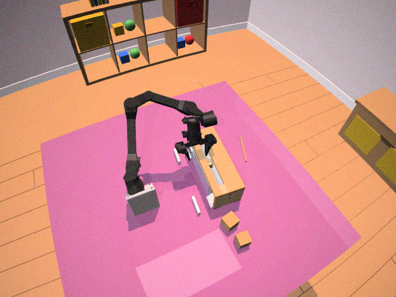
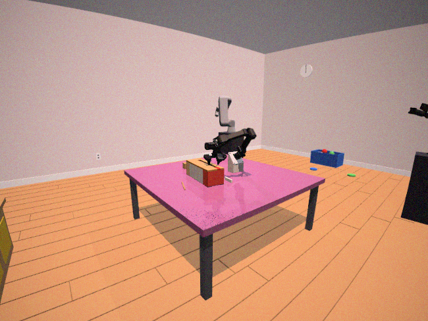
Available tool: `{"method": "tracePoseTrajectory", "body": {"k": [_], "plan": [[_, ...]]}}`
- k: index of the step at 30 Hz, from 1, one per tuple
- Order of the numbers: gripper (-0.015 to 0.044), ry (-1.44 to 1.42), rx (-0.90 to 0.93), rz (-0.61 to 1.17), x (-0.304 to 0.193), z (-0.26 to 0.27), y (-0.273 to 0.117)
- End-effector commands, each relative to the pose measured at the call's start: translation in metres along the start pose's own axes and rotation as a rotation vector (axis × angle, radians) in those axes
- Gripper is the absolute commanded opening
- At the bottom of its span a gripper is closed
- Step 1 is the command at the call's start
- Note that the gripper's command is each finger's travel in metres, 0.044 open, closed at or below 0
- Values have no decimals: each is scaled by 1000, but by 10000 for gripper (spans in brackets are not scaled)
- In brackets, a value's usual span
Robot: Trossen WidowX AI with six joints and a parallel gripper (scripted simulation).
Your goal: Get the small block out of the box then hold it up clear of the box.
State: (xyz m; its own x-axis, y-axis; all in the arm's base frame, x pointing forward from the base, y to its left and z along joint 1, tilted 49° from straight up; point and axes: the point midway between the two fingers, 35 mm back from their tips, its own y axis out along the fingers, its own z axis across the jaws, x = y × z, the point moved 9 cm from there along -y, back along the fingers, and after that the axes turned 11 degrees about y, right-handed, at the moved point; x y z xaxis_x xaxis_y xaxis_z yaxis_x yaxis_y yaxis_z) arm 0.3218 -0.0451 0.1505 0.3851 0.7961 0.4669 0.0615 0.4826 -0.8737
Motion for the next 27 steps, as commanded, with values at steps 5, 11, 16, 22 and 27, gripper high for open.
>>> {"method": "tracePoseTrajectory", "body": {"k": [5, 11, 16, 22, 27], "plan": [[400, 6, 2, -5, 6, 2, 12], [400, 6, 2, -6, 10, 4, 21], [400, 6, 3, -8, 14, 5, 27], [400, 0, 2, -2, 6, 3, 26], [400, 1, 4, -2, -9, 1, 32]]}}
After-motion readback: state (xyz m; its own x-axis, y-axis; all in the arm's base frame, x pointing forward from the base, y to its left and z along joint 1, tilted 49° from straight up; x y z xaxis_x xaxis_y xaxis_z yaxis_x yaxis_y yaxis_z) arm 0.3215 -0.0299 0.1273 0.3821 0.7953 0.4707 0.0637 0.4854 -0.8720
